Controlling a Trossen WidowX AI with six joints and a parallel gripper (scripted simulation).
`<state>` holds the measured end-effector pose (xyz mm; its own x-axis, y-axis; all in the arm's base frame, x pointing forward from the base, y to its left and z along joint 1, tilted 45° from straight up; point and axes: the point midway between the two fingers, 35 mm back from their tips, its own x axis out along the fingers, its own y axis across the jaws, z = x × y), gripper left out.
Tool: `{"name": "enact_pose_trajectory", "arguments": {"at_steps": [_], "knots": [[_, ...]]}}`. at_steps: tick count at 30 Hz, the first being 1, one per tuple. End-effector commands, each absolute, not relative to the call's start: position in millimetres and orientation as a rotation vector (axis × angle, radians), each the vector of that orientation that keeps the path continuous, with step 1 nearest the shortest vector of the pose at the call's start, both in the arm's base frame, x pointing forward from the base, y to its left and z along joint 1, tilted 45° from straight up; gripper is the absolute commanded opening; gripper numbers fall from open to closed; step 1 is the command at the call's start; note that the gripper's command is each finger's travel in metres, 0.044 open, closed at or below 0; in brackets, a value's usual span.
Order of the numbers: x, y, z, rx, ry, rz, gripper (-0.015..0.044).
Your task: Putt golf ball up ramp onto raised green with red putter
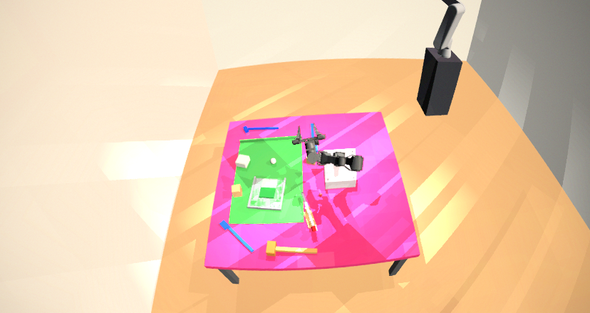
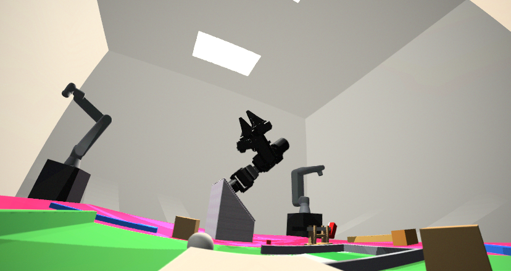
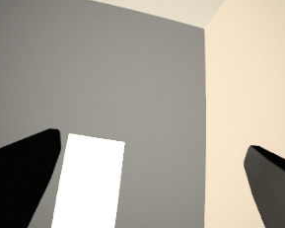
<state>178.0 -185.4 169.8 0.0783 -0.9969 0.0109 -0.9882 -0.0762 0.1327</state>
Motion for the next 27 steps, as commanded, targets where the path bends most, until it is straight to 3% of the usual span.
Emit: {"name": "enact_pose_trajectory", "arguments": {"at_steps": [1, 10, 14, 27], "knots": [[180.0, -185.2, 169.5, 2.225, -2.039, -0.147, 0.0426], [272.1, -155.9, 143.6, 1.829, -0.903, -0.802, 0.0440], [305.7, -119.5, 122.4, 1.542, -0.385, -0.819, 0.0440], [335.9, -46.9, 77.8, 0.836, 0.430, -0.524, 0.0440]]}}
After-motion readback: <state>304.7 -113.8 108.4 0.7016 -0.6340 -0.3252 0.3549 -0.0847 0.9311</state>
